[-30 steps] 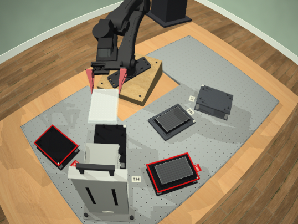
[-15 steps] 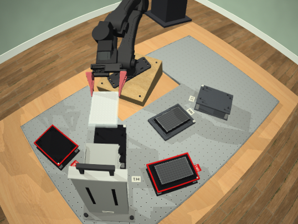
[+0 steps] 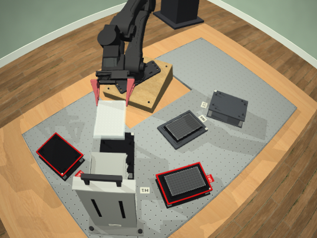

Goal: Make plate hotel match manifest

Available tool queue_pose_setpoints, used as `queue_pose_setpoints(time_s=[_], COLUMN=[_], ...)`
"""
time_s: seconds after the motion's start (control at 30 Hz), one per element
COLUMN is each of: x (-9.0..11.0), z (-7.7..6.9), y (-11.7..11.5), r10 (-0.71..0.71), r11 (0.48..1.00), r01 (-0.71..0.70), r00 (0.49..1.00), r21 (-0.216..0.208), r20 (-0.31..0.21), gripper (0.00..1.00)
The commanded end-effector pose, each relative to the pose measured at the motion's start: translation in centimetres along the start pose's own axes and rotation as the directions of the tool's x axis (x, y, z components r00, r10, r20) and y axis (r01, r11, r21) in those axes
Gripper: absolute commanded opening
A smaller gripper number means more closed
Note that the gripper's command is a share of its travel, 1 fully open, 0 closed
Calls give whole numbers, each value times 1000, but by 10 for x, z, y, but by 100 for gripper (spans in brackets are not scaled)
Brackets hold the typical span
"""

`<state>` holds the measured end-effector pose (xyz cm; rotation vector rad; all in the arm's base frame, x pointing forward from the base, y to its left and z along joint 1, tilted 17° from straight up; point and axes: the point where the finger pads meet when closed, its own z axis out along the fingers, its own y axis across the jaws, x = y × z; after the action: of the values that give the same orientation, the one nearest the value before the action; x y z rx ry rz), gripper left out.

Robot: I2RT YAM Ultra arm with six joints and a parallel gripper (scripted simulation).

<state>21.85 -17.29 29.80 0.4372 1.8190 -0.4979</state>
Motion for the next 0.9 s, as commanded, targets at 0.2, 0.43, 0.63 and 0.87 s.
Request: queue_pose_setpoints(time_s=[0.2,0.43,0.63,0.87], x=[-14,-17,-20,-24], z=[4,8,13,19], y=[0,0,0,0], r10=[-4,-4,-4,-4], r11=[1000,1000,1000,1000], r01=[4,4,4,4], r00=[1000,1000,1000,1000], r21=[1,1,1,1], r20=[27,28,28,28], gripper=[86,86,86,86])
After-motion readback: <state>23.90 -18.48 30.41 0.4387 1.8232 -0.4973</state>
